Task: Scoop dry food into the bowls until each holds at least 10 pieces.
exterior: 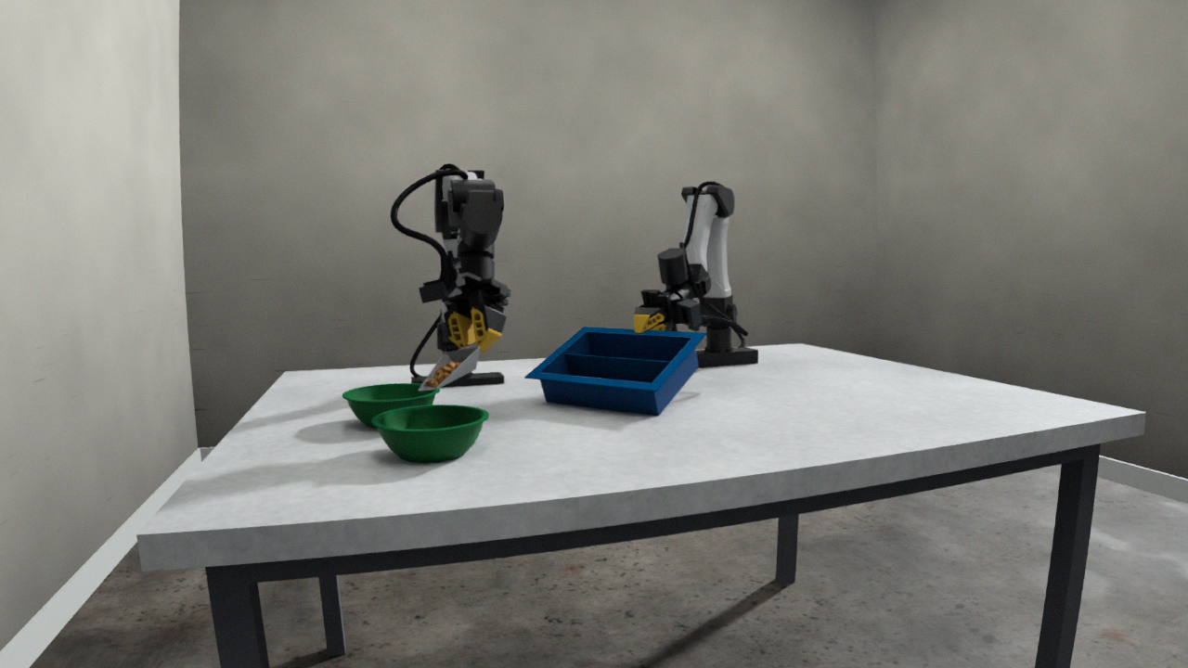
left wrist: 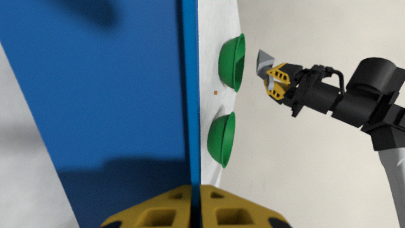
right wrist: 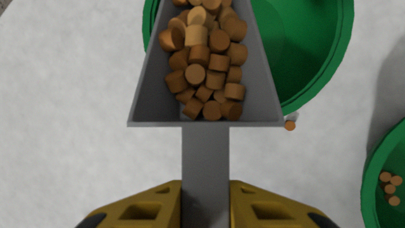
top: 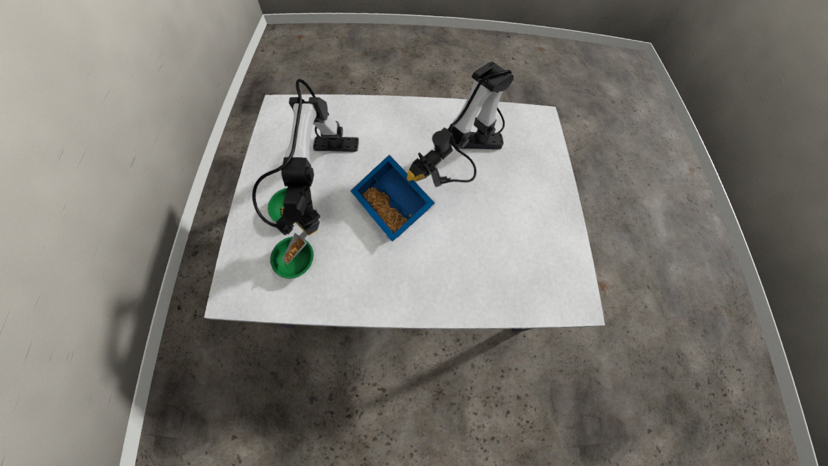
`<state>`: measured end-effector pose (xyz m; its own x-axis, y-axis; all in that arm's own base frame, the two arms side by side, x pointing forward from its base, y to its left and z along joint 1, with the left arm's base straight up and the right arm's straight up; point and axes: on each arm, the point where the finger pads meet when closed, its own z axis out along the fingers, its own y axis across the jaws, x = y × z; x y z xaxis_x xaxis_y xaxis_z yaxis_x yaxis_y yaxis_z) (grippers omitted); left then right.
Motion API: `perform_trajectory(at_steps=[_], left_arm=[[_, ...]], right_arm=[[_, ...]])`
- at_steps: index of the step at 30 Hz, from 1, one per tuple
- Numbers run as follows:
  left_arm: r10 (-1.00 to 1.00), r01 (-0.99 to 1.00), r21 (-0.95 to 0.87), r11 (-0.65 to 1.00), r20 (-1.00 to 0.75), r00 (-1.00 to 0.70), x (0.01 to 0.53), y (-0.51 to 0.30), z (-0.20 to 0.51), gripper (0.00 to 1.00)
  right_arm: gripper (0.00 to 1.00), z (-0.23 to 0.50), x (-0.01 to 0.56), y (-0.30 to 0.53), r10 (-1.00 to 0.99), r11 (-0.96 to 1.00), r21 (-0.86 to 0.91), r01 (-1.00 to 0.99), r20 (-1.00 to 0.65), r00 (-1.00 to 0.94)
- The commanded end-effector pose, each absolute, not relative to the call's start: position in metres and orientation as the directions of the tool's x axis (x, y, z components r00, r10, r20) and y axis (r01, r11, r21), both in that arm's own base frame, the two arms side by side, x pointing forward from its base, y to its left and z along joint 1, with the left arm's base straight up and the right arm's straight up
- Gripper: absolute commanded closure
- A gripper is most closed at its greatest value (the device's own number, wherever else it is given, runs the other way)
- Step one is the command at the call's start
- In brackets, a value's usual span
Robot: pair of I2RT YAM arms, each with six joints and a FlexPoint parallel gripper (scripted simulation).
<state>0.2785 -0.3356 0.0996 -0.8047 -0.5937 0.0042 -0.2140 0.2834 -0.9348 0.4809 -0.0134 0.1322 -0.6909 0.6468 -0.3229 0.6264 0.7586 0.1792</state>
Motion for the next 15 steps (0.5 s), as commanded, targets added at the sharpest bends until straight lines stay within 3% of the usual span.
perform_trajectory(at_steps=[1, 15], left_arm=[[-0.574, -0.148, -0.962, 0.231, -0.012, -0.819, 0.2813, -0.3463, 0.1279, 1.0], [-0.574, -0.148, -0.962, 0.231, -0.012, -0.819, 0.2813, -0.3463, 0.1279, 1.0]], right_arm=[[1.0, 0.1321, 0.484, -0.0147, 0.712, 0.7, 0.198, 0.686, -0.268, -0.649], [1.0, 0.1414, 0.488, -0.0068, 0.759, 0.651, 0.231, 0.723, -0.23, -0.609]])
